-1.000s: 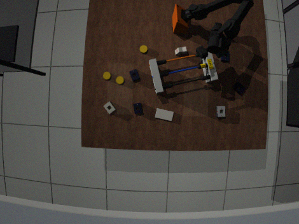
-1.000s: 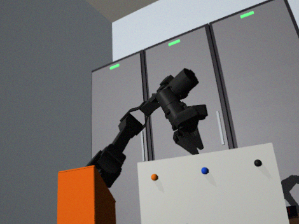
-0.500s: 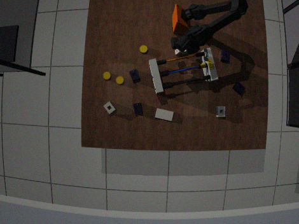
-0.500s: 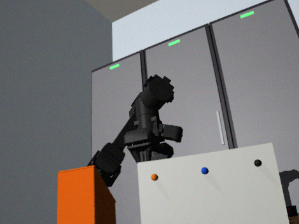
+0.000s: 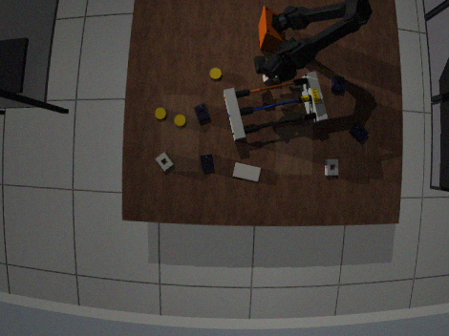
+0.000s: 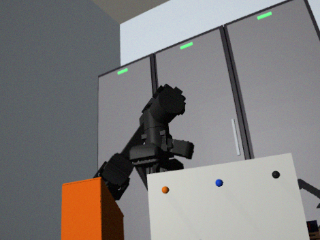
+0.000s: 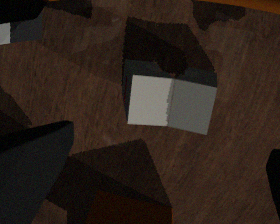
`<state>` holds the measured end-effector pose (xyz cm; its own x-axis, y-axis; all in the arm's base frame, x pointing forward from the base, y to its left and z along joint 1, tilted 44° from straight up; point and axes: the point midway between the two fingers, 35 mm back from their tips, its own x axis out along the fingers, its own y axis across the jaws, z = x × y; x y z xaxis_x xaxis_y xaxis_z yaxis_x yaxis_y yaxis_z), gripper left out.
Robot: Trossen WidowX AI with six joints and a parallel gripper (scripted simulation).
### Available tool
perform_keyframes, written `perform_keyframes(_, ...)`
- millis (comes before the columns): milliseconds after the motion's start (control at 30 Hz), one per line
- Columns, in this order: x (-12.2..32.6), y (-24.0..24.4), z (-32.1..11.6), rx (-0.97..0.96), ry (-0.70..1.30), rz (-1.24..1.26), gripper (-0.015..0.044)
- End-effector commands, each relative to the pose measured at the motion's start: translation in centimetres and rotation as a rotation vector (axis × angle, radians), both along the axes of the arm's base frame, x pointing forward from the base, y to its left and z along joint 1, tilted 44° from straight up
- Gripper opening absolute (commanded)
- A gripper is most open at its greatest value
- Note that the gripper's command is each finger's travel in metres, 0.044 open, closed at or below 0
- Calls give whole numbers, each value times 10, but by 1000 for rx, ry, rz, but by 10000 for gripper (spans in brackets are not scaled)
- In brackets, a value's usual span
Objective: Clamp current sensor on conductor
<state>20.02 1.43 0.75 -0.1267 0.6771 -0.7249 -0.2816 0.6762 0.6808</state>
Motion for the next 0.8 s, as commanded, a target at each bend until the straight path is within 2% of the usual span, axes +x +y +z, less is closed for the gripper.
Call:
perform_keyframes(0,-3,7,-7,4,12,0,440)
perform_keyframes(767,-9,33,-33,8,12,0,440)
